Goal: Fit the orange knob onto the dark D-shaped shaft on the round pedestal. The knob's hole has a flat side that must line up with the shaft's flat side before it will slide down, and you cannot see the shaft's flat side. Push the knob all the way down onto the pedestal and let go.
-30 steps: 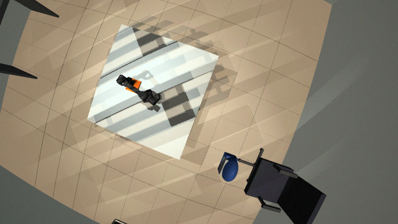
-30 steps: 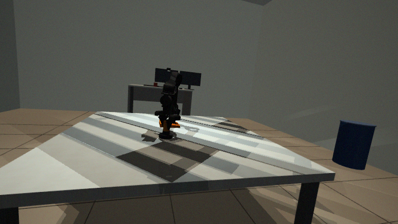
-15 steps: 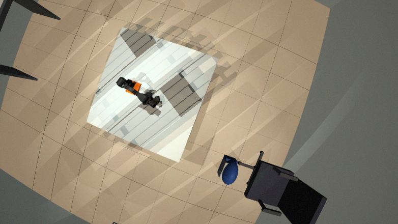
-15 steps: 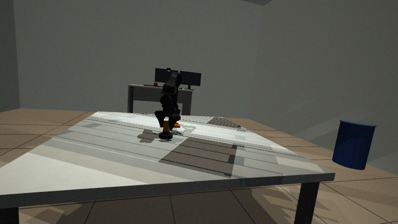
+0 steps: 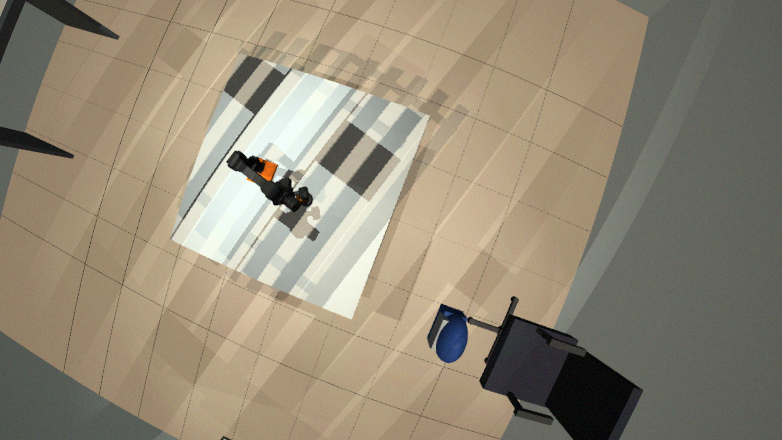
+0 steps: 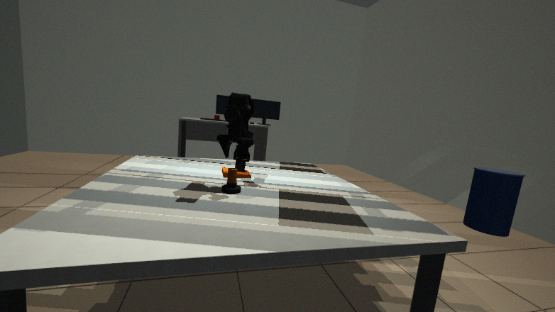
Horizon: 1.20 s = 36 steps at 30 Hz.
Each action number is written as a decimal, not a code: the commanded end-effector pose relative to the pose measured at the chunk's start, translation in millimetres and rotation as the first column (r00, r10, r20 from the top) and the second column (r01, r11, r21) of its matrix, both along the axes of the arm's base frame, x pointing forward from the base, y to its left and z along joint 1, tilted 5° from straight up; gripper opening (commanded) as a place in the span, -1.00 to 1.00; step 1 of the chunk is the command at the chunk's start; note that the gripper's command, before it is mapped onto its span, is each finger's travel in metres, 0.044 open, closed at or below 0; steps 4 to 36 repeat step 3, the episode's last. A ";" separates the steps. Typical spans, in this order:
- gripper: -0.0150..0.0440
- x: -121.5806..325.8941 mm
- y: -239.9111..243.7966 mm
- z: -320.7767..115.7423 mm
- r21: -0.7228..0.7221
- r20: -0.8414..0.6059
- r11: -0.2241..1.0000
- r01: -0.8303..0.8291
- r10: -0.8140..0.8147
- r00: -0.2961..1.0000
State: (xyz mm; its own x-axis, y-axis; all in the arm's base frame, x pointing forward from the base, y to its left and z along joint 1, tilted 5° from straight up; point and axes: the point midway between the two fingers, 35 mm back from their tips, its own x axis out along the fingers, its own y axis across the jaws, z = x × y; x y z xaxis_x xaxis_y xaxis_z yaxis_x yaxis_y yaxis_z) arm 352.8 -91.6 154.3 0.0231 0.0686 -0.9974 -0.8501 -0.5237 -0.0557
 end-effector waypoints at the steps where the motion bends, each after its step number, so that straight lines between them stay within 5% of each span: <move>1: 1.00 -1.2 -0.4 6.2 0.002 -0.010 1.000 -0.003 0.003 1.000; 36: 1.00 -1.2 -0.4 6.2 0.002 -0.010 1.000 -0.003 0.003 1.000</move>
